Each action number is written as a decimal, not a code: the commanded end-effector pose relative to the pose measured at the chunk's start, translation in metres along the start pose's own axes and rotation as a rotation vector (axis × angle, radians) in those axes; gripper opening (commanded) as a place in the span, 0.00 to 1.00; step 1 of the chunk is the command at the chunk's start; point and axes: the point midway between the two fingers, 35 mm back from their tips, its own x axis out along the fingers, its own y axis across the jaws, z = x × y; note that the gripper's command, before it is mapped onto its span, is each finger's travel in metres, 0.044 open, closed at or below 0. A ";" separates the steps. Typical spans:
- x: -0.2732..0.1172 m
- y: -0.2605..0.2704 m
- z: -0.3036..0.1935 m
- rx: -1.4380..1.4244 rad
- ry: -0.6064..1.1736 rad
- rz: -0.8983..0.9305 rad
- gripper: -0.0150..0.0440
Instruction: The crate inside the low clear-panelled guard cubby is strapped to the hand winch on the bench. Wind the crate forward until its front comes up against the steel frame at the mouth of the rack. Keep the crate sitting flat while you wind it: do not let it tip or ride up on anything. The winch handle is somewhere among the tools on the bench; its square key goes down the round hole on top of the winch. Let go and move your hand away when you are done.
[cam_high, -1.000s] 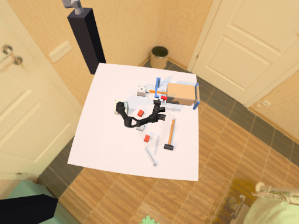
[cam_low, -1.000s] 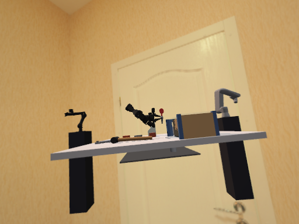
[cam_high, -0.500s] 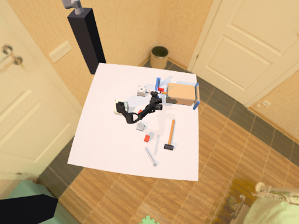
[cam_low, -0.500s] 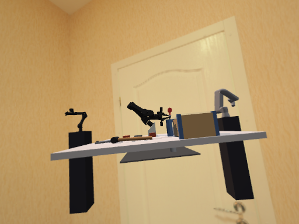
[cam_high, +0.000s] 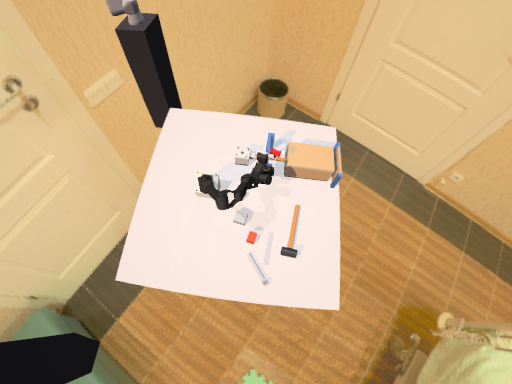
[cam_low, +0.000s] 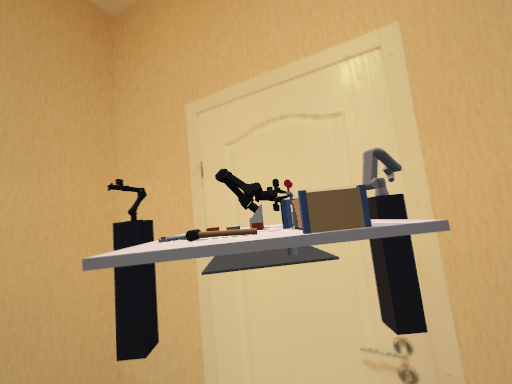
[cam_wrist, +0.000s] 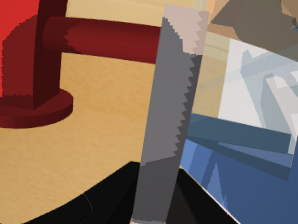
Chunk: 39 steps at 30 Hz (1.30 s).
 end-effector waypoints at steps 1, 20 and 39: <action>0.018 0.007 -0.057 0.026 0.124 0.034 0.25; 0.027 -0.002 -0.097 0.040 0.023 0.028 0.25; 0.026 -0.004 -0.114 0.059 0.152 0.083 0.25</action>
